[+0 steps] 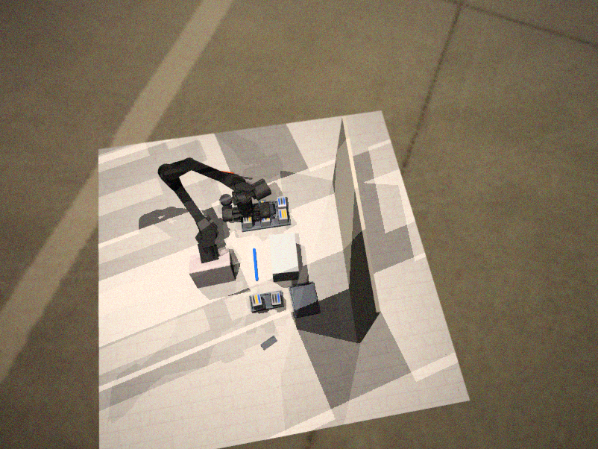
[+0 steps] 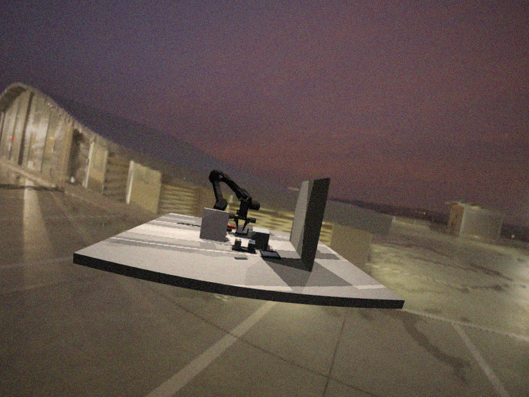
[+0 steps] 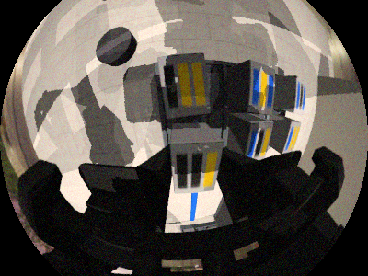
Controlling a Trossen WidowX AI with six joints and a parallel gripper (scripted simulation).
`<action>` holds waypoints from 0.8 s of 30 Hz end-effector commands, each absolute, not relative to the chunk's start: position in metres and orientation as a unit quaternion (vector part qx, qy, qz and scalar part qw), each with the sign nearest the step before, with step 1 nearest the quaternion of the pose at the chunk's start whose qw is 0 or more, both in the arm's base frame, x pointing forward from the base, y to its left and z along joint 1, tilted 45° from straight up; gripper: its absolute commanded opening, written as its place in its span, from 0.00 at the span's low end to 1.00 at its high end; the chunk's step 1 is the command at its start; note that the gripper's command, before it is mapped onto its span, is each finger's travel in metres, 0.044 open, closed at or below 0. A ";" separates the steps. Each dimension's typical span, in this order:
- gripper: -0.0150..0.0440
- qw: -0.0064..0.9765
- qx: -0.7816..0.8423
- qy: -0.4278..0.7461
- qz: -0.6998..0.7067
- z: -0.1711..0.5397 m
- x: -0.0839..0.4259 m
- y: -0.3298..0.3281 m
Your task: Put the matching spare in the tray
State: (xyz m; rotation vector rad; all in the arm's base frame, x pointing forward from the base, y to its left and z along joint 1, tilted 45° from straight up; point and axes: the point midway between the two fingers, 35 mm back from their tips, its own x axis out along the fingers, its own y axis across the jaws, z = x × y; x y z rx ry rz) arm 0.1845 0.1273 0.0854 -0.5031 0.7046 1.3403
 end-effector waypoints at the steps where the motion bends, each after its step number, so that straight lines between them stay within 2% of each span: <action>1: 0.25 0.699 -0.228 0.313 0.601 0.098 0.185 0.116; 24: 0.25 0.705 -0.225 0.319 0.593 0.149 0.177 0.070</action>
